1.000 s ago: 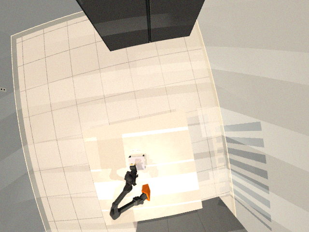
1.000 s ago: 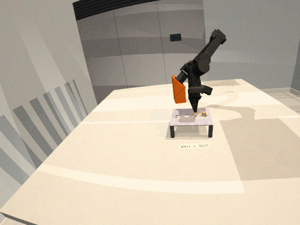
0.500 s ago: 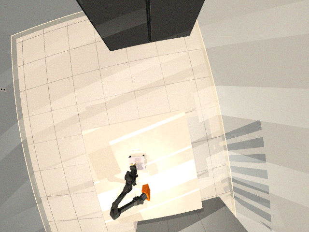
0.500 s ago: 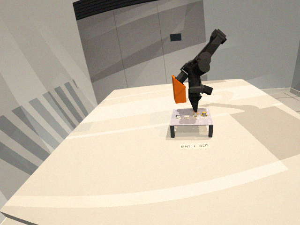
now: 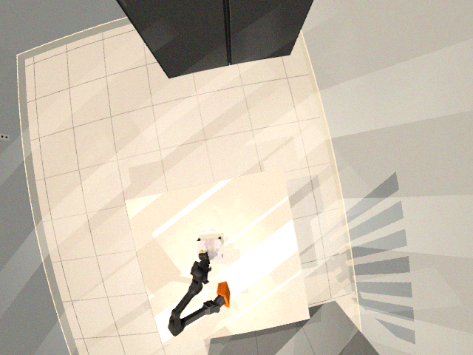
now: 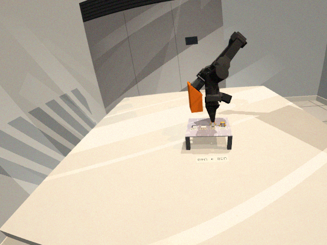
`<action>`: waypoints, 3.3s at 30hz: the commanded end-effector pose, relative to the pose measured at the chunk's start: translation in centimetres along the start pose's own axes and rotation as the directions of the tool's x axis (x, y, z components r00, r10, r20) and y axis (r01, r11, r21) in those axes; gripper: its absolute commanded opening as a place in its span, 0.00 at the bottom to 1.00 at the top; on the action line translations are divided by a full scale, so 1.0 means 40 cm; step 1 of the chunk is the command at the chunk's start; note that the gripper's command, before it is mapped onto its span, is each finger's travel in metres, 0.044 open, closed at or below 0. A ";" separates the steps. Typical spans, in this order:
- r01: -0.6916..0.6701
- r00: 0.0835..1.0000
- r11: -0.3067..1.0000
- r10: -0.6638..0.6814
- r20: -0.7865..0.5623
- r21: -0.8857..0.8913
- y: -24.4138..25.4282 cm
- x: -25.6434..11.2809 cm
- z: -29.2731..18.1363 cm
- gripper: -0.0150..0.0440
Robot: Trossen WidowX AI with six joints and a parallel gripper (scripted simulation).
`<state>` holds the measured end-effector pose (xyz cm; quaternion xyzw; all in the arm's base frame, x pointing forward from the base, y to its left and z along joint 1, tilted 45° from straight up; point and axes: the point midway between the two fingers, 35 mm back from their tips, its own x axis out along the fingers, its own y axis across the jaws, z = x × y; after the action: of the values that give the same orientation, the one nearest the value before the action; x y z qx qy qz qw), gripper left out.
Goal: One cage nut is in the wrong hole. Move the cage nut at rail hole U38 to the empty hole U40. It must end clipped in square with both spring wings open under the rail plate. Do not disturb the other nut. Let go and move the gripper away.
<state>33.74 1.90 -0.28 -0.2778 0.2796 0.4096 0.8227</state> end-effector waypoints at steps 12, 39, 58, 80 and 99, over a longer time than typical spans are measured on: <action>-0.009 1.000 1.000 0.009 0.001 -0.004 -0.005 0.000 0.001 0.31; -0.032 0.999 0.999 0.032 0.001 -0.005 -0.010 0.000 0.004 0.31; -0.045 0.999 0.999 0.045 0.001 -0.005 -0.013 0.001 0.005 0.31; -0.065 0.998 0.998 0.065 0.001 -0.005 -0.018 0.002 0.006 0.31; -0.081 0.997 0.997 0.081 0.000 -0.006 -0.023 0.002 0.006 0.31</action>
<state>34.48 1.65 -0.06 -0.2683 0.2916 0.4410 0.8053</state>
